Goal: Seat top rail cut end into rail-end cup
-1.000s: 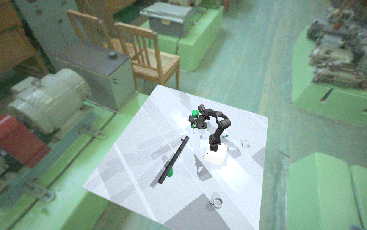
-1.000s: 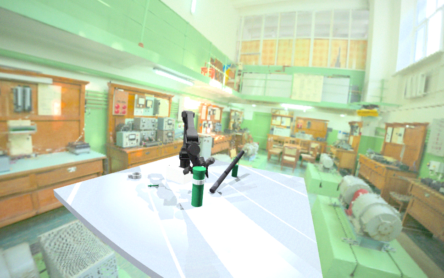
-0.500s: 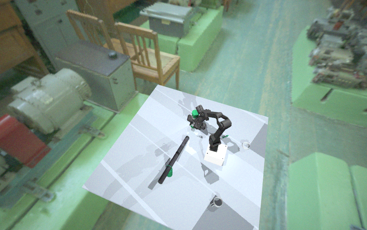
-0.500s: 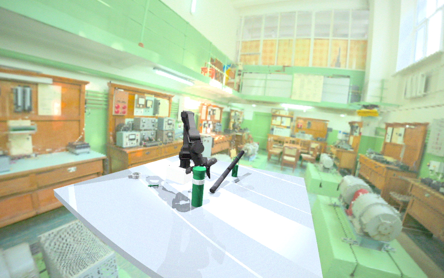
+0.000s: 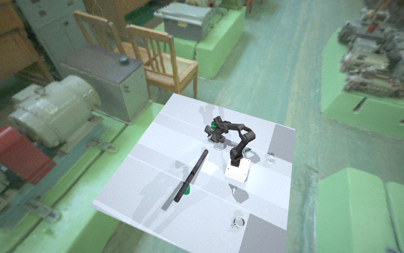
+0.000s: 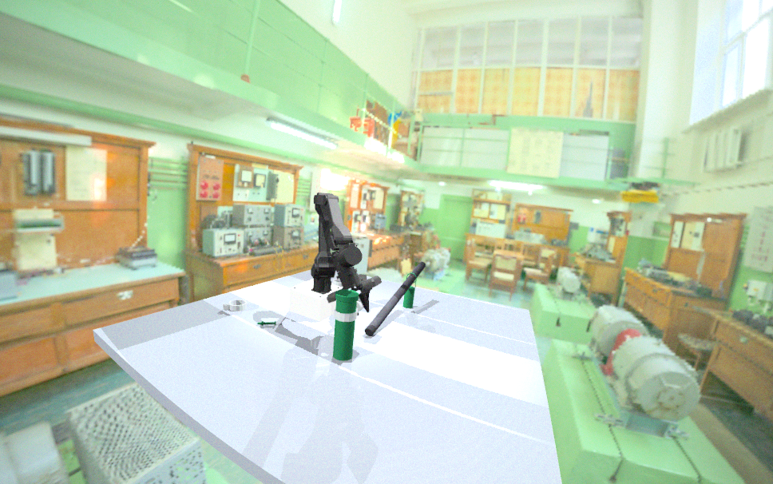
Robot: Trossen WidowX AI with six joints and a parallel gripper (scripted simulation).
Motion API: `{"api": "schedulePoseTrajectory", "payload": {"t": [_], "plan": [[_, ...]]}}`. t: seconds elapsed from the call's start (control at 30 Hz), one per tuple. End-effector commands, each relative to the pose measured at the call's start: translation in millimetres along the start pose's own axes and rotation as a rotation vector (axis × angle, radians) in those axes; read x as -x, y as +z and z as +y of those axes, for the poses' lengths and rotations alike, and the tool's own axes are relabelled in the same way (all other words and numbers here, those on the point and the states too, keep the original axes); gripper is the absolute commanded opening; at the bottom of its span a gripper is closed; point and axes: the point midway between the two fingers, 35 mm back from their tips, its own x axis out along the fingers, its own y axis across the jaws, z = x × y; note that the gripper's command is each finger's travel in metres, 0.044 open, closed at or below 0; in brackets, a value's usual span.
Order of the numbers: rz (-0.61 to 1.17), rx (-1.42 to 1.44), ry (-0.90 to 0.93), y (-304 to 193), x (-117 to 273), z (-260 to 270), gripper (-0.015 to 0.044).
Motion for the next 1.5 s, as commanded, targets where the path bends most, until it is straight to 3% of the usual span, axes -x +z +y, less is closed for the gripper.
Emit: {"api": "schedulePoseTrajectory", "payload": {"t": [0.0,1.13,1.47], "plan": [[0.017,-0.026,0.0,-0.2,-1.5,-2.0,0.0],[0.042,-0.072,-0.001,-0.2,-3.8,-6.7,0.0],[0.042,-0.072,-0.001,0.2,-3.4,-7.0,0.0263]]}}
